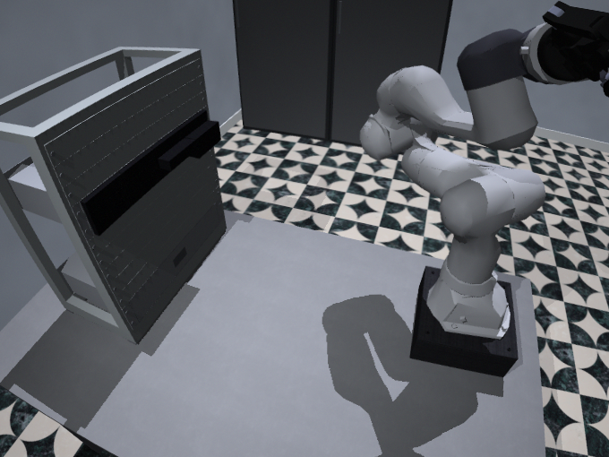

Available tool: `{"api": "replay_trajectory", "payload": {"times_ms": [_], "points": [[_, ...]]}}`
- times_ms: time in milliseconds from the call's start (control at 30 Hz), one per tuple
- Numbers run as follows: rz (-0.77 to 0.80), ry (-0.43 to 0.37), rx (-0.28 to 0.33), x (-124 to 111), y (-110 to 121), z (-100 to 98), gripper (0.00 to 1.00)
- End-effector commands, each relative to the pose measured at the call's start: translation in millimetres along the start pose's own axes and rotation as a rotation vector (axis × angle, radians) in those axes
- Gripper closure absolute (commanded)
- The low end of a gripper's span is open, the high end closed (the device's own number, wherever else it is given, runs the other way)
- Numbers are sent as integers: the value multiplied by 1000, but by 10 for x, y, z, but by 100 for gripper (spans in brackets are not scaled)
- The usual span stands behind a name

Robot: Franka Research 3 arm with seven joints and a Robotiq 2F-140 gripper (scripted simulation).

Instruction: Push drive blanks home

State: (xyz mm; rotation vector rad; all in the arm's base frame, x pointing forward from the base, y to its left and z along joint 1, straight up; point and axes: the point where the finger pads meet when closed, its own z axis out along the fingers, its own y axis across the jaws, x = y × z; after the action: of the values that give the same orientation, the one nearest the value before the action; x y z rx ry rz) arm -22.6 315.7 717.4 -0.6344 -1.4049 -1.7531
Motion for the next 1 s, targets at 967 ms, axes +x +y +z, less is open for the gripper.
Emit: {"api": "replay_trajectory", "payload": {"times_ms": [967], "points": [[737,369,61,-379,1356,-329,100]]}}
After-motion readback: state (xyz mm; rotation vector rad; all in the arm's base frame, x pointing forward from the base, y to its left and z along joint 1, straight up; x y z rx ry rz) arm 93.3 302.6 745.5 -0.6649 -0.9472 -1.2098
